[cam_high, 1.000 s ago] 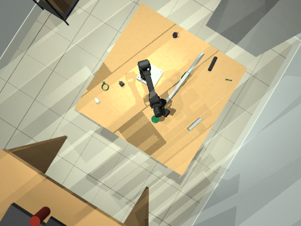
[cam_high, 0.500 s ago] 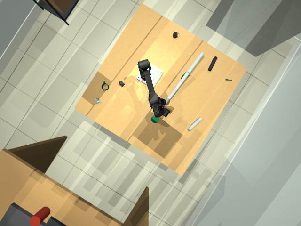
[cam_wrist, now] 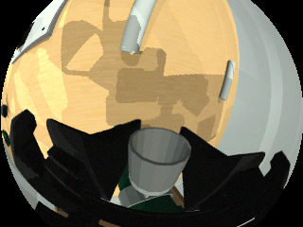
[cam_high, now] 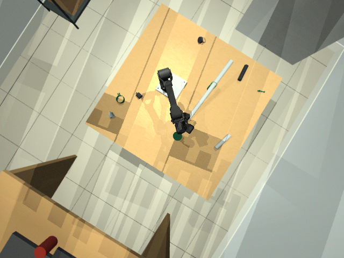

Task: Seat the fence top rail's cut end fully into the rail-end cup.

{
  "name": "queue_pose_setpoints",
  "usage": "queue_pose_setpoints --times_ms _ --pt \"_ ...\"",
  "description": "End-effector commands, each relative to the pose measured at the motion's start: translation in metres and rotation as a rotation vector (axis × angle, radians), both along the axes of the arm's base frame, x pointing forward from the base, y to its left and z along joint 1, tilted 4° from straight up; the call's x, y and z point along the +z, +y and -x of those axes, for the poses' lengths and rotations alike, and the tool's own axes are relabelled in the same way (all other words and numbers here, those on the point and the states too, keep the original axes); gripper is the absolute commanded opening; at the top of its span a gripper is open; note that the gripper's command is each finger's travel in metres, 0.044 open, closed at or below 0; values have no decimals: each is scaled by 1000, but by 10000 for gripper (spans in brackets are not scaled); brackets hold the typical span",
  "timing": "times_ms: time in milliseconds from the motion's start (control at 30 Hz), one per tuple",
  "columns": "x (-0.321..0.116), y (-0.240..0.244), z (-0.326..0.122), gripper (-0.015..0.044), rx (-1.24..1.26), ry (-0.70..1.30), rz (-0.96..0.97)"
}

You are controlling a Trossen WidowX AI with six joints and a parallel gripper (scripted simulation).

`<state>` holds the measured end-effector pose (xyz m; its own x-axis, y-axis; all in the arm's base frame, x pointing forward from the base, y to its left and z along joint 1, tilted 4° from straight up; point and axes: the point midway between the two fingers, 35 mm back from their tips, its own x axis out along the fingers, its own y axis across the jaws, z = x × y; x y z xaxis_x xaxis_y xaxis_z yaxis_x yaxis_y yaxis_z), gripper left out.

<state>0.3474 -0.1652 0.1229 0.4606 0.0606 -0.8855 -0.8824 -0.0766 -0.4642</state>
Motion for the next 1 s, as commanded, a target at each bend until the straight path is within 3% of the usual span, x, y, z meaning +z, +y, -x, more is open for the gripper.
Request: queue_pose_setpoints --times_ms 0,200,500,967 --pt "2 2 0 289 -2 0 0" --pt "27 26 0 440 -7 -2 0" --pt "39 42 0 440 -45 -1 -27" --pt "104 121 9 440 -1036 59 -505"
